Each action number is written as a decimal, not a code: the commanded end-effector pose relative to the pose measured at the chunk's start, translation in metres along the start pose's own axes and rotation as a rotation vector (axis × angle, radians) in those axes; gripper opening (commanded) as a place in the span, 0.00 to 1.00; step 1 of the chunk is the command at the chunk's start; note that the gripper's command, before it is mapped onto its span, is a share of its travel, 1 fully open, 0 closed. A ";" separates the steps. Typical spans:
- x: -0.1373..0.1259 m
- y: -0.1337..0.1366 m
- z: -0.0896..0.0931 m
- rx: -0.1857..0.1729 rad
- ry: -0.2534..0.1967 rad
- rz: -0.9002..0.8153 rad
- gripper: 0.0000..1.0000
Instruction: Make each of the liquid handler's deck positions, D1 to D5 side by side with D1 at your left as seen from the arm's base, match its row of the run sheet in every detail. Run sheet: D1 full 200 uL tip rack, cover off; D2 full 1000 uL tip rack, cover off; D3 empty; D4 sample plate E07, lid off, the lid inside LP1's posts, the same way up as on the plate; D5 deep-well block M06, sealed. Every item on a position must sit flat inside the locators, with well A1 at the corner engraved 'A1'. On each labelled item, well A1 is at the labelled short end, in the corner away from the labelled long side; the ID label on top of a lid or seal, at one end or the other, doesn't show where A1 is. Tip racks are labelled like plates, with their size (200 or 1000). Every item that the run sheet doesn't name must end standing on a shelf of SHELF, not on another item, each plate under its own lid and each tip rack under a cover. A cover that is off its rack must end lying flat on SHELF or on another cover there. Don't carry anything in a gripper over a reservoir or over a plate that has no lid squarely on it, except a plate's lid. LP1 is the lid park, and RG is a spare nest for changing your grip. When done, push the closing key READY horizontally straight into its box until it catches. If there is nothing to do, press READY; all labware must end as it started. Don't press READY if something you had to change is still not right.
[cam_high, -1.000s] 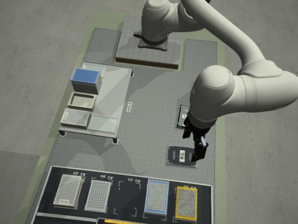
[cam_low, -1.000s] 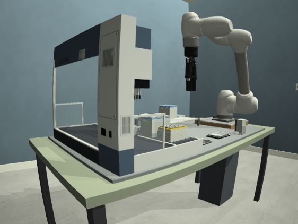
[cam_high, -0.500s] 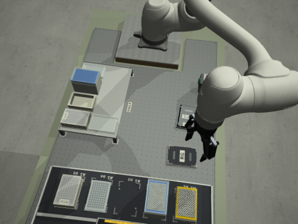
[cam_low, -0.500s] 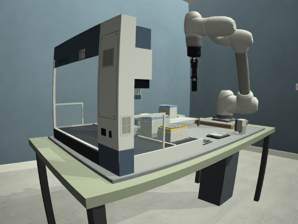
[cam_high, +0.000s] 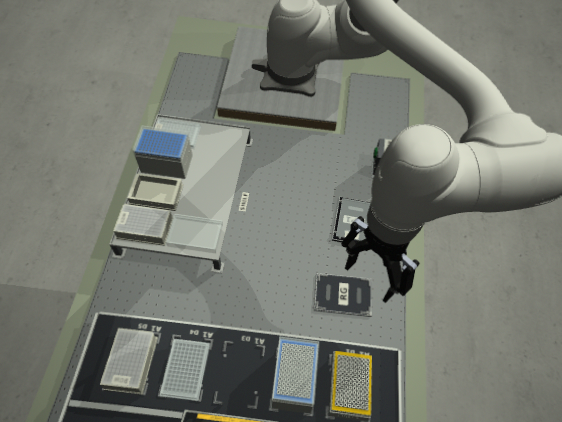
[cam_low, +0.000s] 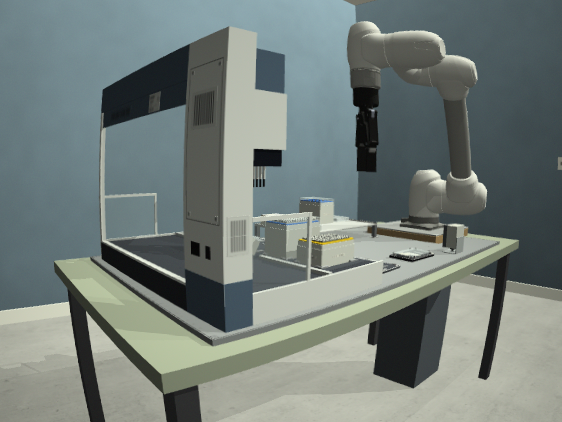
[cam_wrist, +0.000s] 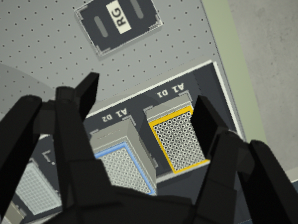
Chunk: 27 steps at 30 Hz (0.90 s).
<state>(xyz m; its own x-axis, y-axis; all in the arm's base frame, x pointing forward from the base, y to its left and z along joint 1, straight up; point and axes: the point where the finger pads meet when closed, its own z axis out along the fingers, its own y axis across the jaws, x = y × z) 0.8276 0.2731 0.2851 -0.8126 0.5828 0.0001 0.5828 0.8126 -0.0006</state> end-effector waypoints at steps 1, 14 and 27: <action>0.000 0.000 -0.001 -0.002 0.000 -0.043 0.66; -0.012 0.009 -0.001 -0.002 0.000 -0.303 0.66; -0.056 0.042 -0.001 -0.002 -0.001 -0.523 0.66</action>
<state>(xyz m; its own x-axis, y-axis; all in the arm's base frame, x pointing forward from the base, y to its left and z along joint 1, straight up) 0.8863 0.2739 0.2849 -0.9896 0.1440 -0.0021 0.1440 0.9896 0.0006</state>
